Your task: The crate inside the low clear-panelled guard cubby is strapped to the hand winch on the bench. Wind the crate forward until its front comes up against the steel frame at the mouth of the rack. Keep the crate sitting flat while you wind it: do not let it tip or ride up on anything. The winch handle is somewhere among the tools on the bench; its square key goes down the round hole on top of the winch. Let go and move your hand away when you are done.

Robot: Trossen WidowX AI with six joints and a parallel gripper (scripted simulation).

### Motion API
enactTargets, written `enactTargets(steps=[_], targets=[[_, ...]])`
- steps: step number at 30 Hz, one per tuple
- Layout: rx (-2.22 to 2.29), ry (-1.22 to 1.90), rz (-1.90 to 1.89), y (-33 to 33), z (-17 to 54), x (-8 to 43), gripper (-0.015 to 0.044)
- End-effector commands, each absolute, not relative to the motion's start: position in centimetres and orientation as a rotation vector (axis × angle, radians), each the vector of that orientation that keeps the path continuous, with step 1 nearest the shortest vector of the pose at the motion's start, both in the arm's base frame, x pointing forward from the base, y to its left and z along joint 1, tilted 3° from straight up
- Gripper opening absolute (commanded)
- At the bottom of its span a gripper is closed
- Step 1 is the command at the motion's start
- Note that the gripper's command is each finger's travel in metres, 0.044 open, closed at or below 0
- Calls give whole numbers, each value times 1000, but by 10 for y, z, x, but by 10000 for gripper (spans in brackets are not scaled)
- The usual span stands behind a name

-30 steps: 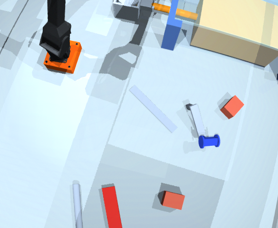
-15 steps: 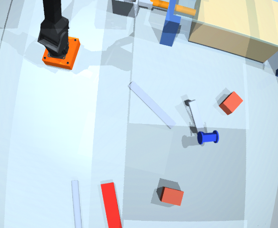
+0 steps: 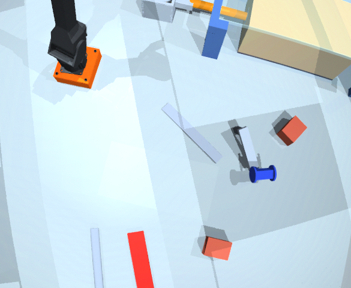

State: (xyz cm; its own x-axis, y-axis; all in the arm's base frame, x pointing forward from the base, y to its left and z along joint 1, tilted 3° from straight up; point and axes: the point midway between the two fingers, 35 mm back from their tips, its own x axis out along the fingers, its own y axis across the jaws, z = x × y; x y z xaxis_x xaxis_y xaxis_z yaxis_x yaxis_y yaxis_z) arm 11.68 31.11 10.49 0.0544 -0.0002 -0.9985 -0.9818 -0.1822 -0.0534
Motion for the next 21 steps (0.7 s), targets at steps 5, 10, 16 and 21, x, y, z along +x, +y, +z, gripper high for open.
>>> enactTargets(steps=[5, 10, 16, 21], targets=[[-1380, 1117, 1301, 293, 102, 105, 0], [-1381, 1118, 1301, 287, 102, 102, 0], [-1381, 1119, 1301, 280, 102, 99, 0], [-1381, 1119, 1301, 275, 102, 98, 0]])
